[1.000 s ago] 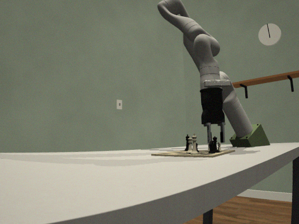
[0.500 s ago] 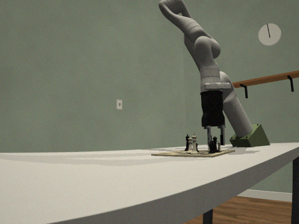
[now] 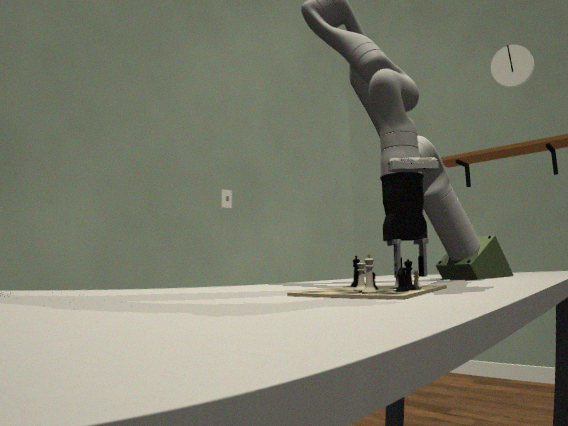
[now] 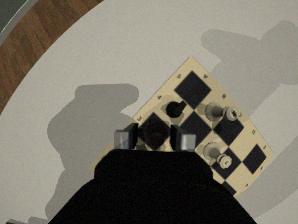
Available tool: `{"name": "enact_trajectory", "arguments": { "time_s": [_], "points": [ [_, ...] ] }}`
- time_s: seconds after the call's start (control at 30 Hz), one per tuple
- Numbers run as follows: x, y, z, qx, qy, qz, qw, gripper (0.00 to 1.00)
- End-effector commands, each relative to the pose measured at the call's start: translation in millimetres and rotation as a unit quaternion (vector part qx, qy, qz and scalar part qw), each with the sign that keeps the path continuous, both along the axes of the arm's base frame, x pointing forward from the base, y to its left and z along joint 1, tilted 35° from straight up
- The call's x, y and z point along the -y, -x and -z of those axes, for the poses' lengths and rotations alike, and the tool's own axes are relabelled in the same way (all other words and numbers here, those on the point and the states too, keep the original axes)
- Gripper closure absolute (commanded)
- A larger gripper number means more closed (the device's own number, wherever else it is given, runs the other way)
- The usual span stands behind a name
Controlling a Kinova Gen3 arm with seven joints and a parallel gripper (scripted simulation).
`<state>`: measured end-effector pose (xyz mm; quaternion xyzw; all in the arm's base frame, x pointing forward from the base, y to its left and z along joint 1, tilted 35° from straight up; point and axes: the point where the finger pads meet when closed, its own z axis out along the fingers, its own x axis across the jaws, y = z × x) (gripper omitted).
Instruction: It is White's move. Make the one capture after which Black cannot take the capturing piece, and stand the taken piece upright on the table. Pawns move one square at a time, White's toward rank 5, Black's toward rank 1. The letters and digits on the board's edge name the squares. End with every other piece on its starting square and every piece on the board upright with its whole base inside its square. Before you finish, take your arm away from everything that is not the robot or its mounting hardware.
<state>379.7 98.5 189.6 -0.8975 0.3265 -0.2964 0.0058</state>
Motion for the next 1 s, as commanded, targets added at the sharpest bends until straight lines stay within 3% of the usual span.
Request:
{"name": "enact_trajectory", "arguments": {
  "time_s": [0.0, 0.4, 0.43, 0.97],
  "points": [
    [0.4, -0.3, 1.1, 0.000, -0.001, 0.000, 1.000, 0.21],
    [0.4, -0.3, 1.1, 0.000, -0.001, 0.000, 1.000, 0.21],
    [0.4, -0.3, 1.1, 0.000, -0.001, 0.000, 1.000, 1.00],
    [0.4, -0.3, 1.1, 0.000, -0.001, 0.000, 1.000, 1.00]
  ]
}}
